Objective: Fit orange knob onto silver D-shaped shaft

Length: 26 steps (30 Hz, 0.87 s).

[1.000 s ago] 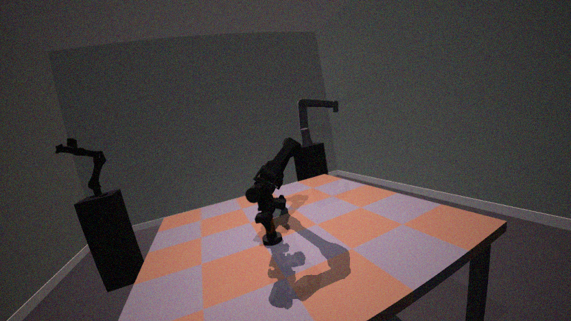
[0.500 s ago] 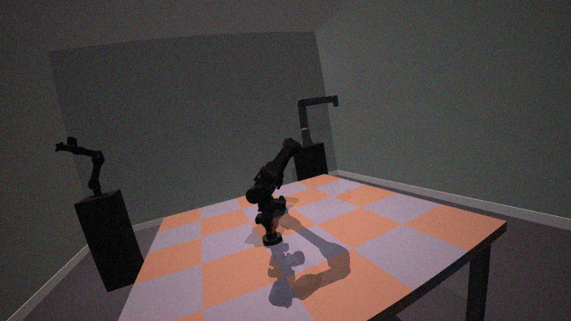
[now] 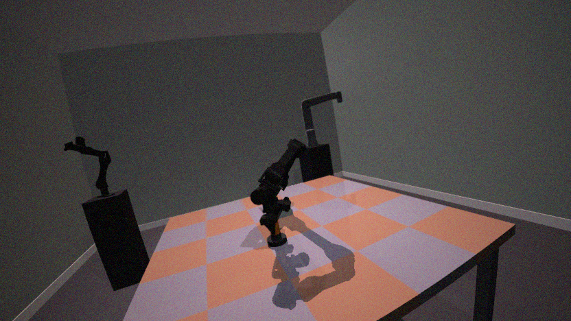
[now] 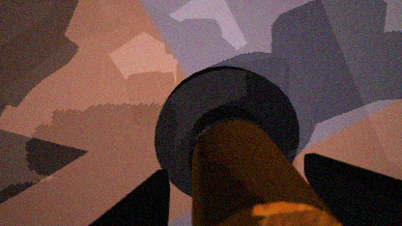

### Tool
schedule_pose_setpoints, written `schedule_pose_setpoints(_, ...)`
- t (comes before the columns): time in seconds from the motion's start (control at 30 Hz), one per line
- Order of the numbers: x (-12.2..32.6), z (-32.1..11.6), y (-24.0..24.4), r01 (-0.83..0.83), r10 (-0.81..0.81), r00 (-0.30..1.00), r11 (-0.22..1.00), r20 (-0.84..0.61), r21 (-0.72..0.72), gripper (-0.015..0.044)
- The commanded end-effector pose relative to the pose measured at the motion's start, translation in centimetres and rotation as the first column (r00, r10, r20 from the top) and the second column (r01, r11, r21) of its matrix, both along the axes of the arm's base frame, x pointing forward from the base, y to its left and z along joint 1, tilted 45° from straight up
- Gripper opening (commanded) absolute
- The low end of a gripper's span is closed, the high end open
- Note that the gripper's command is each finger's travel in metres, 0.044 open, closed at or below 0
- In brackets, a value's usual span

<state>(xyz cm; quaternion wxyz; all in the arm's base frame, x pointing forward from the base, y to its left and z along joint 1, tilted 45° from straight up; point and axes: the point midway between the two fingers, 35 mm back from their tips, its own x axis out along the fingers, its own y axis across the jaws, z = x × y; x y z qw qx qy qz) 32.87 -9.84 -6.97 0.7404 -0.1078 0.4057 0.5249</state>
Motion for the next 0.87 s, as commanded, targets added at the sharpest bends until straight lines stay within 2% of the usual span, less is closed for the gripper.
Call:
schedule_pose_setpoints(0.0, 0.0, 0.0, 0.0, 0.000, 0.000, 1.000, 1.000, 0.000, -0.001, 0.0420)
schedule_pose_setpoints(0.03, 0.0, 0.0, 0.0, 0.000, 0.000, 1.000, 1.000, 0.000, -0.001, 0.0440)
schedule_pose_setpoints(0.33, 0.0, 0.2, -0.2, 0.000, 0.000, 1.000, 1.000, 0.000, -0.001, 0.0440)
schedule_pose_setpoints(0.57, -1.0, 6.7, -6.6, 0.000, 0.000, 1.000, 1.000, -0.002, -0.004, 0.0440)
schedule_pose_setpoints(0.83, -1.1, 6.8, -6.9, 0.000, 0.000, 1.000, 1.000, -0.002, -0.004, 0.0440)
